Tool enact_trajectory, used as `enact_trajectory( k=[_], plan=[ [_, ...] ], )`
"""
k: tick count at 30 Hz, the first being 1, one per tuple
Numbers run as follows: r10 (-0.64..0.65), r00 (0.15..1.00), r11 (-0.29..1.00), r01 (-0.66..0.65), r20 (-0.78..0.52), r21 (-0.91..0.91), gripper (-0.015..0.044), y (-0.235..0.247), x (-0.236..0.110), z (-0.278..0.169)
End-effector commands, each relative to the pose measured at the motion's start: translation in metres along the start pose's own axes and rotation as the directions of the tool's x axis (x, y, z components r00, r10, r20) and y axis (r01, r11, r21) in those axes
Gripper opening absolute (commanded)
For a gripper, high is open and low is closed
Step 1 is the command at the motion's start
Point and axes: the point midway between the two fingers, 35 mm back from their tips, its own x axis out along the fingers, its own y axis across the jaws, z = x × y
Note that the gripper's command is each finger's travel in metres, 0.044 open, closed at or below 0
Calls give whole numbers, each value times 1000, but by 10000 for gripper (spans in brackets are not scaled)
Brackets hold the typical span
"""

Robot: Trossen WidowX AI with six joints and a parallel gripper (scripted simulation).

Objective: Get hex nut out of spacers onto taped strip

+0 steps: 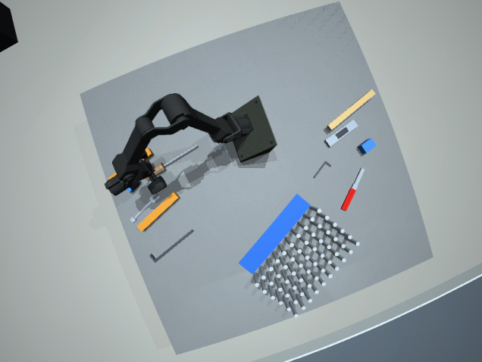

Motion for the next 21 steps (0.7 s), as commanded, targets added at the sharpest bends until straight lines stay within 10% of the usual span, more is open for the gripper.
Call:
enact_trajectory(
  k=[1,10,21],
  plan=[
    [-71,997,997,71,4,1,440,4,-2,21],
    [-71,997,997,71,4,1,282,4,-2,21],
    [-71,997,997,71,3,0,280,5,0,21]
  ],
)
